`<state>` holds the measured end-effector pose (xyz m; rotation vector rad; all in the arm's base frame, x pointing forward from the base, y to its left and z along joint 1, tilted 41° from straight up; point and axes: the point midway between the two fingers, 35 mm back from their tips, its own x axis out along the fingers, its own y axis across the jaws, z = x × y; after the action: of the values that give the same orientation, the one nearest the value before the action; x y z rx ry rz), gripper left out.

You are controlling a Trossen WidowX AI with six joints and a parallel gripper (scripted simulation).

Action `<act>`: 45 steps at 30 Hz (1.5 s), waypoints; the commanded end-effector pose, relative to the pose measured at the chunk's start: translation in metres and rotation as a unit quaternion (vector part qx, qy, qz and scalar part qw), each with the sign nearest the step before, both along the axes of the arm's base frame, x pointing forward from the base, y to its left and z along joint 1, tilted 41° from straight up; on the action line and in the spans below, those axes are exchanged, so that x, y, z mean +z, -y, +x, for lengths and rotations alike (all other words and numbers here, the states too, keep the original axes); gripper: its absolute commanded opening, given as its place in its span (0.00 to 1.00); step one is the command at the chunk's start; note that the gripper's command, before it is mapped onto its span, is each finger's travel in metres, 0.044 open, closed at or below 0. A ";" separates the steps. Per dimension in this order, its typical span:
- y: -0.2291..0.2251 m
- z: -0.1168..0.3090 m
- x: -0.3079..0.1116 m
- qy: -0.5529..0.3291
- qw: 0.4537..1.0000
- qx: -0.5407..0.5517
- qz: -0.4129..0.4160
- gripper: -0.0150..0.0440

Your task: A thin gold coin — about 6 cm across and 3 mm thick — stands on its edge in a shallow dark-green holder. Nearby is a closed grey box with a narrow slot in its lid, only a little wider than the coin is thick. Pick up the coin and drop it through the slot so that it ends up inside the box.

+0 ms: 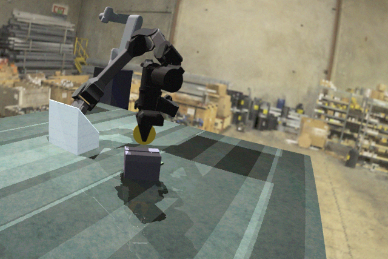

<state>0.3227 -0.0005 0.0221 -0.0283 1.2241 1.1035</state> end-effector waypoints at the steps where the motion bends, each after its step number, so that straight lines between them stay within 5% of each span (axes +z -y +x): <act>1: -0.001 0.000 0.000 -0.001 1.000 -0.001 0.000 0.25; 45: -0.001 0.001 -0.008 -0.002 1.000 0.001 0.003 0.25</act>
<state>0.3257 -0.0017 0.0162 -0.0337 1.2205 1.1091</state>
